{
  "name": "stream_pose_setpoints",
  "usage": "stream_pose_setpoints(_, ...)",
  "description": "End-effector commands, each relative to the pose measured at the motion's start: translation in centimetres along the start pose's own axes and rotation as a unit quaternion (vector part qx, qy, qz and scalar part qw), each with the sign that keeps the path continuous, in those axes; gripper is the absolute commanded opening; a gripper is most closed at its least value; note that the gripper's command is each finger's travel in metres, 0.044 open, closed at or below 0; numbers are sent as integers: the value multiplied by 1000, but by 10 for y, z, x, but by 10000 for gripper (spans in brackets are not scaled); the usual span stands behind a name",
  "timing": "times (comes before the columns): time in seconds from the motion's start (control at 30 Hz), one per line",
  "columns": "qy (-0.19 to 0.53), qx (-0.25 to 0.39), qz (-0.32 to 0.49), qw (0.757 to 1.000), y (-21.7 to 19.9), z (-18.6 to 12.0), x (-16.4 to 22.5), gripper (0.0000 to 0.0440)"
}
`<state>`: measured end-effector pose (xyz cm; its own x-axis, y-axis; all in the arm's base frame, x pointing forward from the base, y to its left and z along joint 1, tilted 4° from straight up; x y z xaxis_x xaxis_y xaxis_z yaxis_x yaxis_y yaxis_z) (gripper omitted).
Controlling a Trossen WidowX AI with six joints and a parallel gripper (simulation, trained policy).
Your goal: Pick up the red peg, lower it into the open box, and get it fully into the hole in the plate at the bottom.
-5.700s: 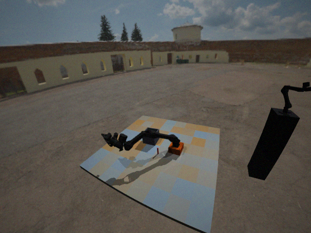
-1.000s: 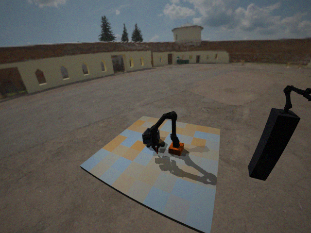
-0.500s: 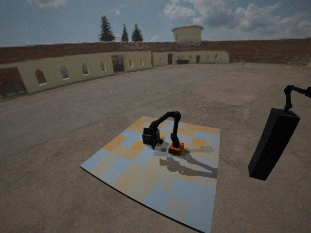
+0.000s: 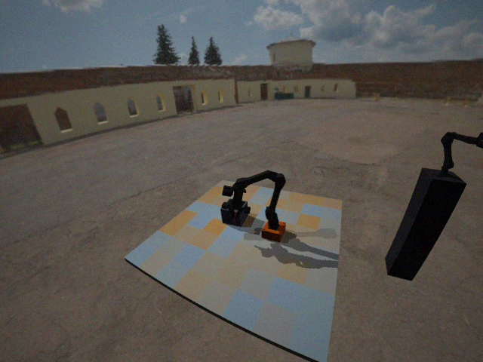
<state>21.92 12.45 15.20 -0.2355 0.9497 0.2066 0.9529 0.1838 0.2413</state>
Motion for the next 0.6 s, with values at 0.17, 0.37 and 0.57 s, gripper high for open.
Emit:
stream_pose_setpoints(0.17,-31,-24,0,999,13,-26,-22,0)
stream_pose_setpoints(0.37,-57,-29,9,998,19,-35,-42,0)
stream_pose_setpoints(0.57,-76,-24,19,997,23,-41,-62,0)
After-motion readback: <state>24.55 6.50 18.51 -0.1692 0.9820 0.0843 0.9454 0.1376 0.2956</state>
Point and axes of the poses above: the point midway between the two fingers, 35 mm back from their tips, its own z axis out along the fingers, its own y axis across the jaws, x = y × z, the point moved 1 cm from there along -z, back along the fingers, and after that the axes turned 8 degrees about z, right-handed, at the moved point
